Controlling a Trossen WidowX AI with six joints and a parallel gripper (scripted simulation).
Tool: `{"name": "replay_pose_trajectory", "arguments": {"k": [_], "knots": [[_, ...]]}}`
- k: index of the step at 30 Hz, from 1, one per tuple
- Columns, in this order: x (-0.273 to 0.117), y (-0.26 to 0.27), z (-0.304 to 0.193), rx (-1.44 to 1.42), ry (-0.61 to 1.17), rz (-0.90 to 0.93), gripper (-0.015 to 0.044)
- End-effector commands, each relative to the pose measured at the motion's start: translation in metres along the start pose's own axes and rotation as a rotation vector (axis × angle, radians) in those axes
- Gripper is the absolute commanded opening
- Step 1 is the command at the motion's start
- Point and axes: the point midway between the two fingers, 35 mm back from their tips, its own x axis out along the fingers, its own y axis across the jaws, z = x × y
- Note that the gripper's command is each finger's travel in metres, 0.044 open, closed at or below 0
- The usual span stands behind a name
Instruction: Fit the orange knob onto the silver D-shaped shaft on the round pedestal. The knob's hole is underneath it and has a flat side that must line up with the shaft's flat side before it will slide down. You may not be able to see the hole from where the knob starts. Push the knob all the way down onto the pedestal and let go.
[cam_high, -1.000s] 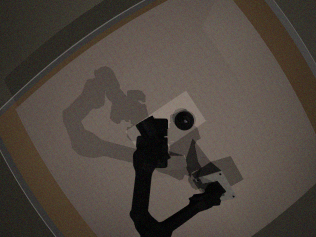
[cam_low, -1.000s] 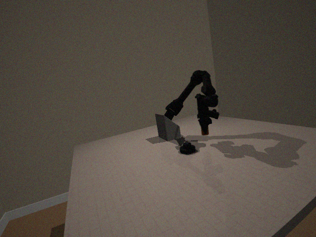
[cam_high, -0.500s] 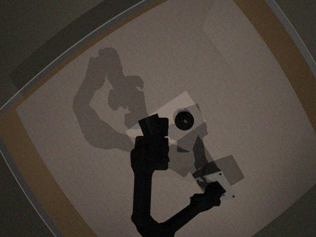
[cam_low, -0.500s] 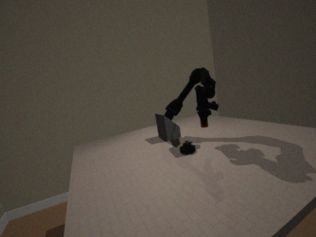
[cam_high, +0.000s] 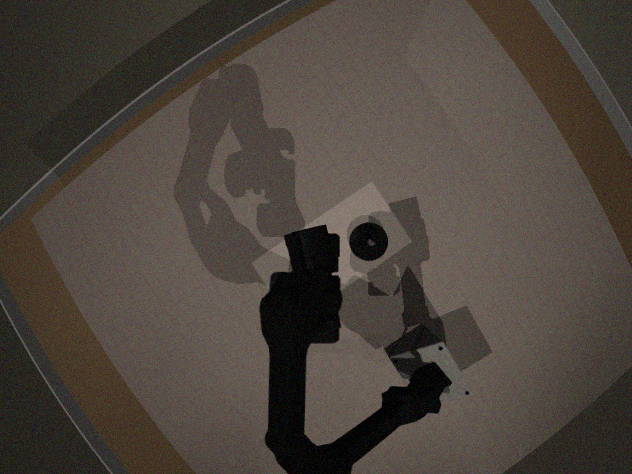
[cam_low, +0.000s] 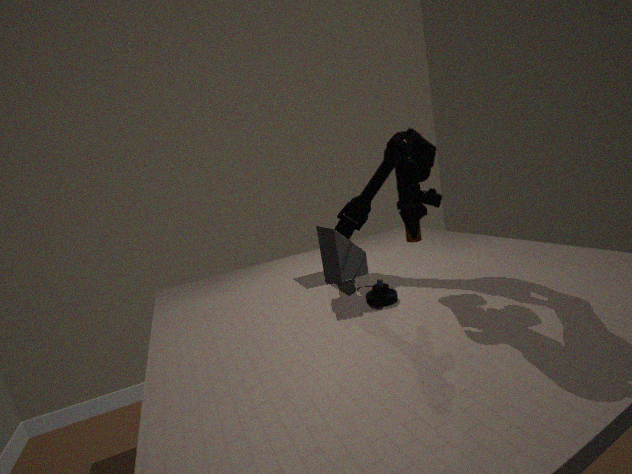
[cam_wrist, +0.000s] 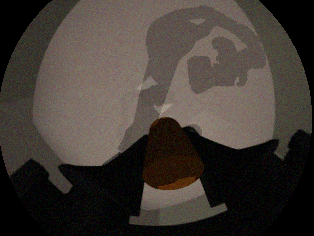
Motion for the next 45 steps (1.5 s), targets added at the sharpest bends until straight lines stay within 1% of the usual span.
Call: {"name": "replay_pose_trajectory", "arguments": {"k": [1, 26, 41, 45], "knots": [[0.002, -0.007, -0.007, -0.004, 0.004, -0.002, 0.0000], [0.031, -0.056, -0.067, -0.004, 0.006, -0.005, 0.0000], [0.050, -0.077, -0.106, -0.005, 0.005, -0.004, 0.0000], [0.052, -0.077, -0.107, -0.004, 0.005, -0.004, 0.0000]]}}
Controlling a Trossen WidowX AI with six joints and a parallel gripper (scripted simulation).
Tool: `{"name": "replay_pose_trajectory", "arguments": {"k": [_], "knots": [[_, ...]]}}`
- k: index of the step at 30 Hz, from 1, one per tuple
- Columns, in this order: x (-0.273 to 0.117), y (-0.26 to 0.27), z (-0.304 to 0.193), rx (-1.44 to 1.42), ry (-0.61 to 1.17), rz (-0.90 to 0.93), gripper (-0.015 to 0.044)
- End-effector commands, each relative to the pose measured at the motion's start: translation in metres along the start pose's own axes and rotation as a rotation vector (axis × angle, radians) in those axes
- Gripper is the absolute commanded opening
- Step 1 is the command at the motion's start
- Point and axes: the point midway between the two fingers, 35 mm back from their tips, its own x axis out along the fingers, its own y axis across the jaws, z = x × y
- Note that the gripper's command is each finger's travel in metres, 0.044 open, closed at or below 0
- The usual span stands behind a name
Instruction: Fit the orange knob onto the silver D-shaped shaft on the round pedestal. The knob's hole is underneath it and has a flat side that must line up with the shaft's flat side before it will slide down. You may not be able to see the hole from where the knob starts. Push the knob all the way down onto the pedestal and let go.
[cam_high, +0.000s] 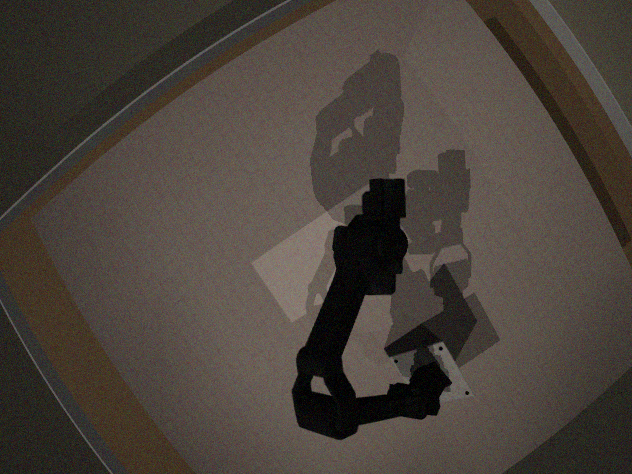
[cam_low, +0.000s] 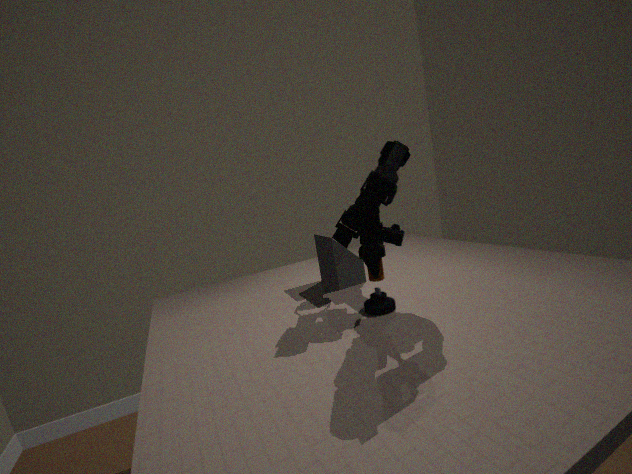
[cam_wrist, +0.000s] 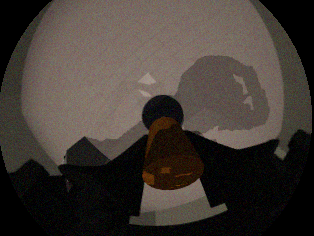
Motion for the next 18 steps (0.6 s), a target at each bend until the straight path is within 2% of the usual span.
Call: {"name": "replay_pose_trajectory", "arguments": {"k": [1, 9, 18], "knots": [[0.002, -0.001, -0.001, -0.008, 0.001, -0.002, 0.0000], [0.026, -0.001, -0.002, -0.003, 0.001, -0.002, 0.0000], [0.025, -0.002, -0.001, -0.013, 0.001, -0.002, 0.0000]]}}
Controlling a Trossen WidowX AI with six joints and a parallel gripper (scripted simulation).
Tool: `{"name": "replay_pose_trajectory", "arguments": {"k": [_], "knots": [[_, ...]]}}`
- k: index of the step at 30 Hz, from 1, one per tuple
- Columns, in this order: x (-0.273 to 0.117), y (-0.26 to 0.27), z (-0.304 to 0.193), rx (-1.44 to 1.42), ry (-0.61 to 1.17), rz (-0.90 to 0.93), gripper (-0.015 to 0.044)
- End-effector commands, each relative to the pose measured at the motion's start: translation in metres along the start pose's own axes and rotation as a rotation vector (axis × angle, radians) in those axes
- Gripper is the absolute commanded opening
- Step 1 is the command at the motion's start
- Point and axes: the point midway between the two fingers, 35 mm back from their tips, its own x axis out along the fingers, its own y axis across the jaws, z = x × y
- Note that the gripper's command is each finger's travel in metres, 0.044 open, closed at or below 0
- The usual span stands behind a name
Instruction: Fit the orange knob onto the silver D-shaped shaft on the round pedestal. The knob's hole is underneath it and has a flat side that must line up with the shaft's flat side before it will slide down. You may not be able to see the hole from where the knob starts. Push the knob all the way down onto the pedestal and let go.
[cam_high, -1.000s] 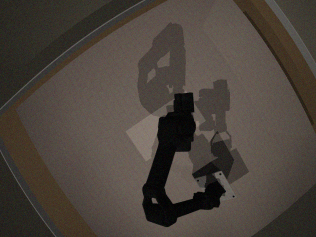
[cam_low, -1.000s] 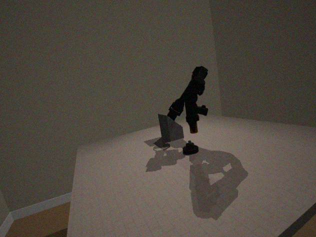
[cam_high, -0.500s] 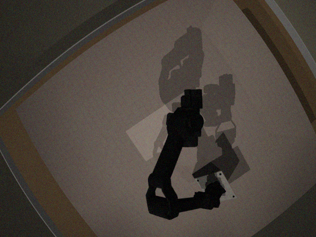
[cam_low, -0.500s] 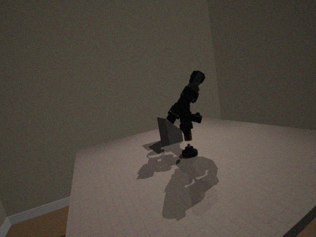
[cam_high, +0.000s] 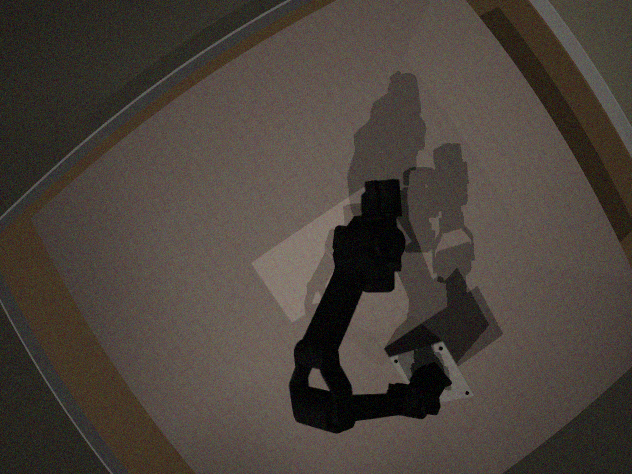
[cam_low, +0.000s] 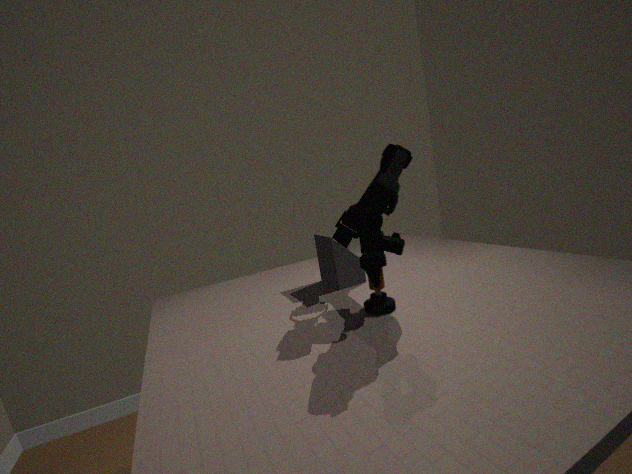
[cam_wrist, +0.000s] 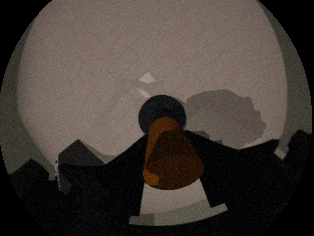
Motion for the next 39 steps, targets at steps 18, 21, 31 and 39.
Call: {"name": "replay_pose_trajectory", "arguments": {"k": [18, 21, 31, 39], "knots": [[0.0027, 0.0010, 0.0006, -0.002, -0.003, 0.000, 0.0000], [-0.0009, 0.0013, 0.0000, -0.002, -0.003, 0.000, 0.0000], [0.0004, 0.0000, 0.0002, -0.212, -0.003, 0.000, 0.0000], [0.0025, 0.0010, -0.0001, -0.212, -0.003, 0.000, 0.0000]]}}
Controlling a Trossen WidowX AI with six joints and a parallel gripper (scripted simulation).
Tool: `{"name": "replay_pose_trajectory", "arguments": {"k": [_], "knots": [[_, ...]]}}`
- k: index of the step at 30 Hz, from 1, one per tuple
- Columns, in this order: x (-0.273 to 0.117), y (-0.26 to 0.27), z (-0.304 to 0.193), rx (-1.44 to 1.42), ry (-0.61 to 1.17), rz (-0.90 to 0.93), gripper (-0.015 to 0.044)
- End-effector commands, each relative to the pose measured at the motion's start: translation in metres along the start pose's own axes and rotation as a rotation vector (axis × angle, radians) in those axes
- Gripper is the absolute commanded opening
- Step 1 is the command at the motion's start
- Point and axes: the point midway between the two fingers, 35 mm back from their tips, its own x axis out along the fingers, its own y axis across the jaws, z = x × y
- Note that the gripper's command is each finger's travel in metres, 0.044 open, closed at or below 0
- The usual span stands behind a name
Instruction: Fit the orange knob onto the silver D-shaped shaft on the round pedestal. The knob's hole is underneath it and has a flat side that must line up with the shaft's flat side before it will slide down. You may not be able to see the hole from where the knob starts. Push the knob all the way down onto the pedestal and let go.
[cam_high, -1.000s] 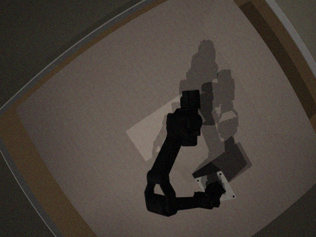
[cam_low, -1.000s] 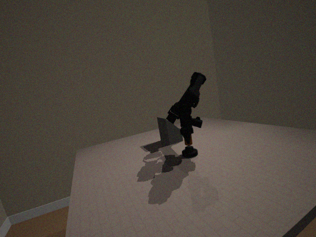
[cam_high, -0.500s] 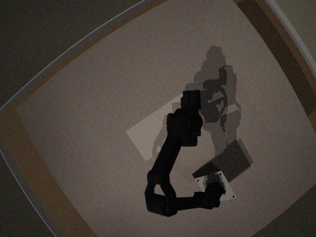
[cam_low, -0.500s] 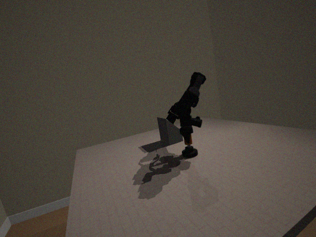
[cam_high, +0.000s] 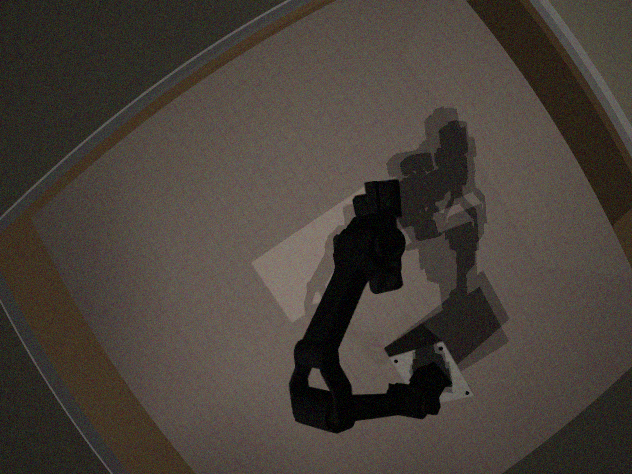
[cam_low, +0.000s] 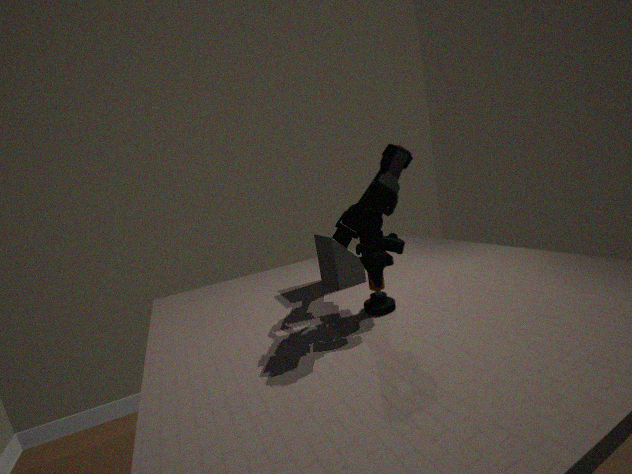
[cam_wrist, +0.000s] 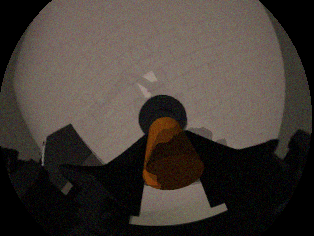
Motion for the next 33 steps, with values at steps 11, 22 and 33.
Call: {"name": "replay_pose_trajectory", "arguments": {"k": [11, 22, 33], "knots": [[0.0018, 0.0003, 0.0002, -0.021, -0.001, -0.001, 0.0000], [0.0021, 0.0003, 0.0002, -0.021, -0.001, -0.001, 0.0000], [0.0024, 0.0003, 0.0002, 0.032, -0.001, -0.001, 0.0000]]}}
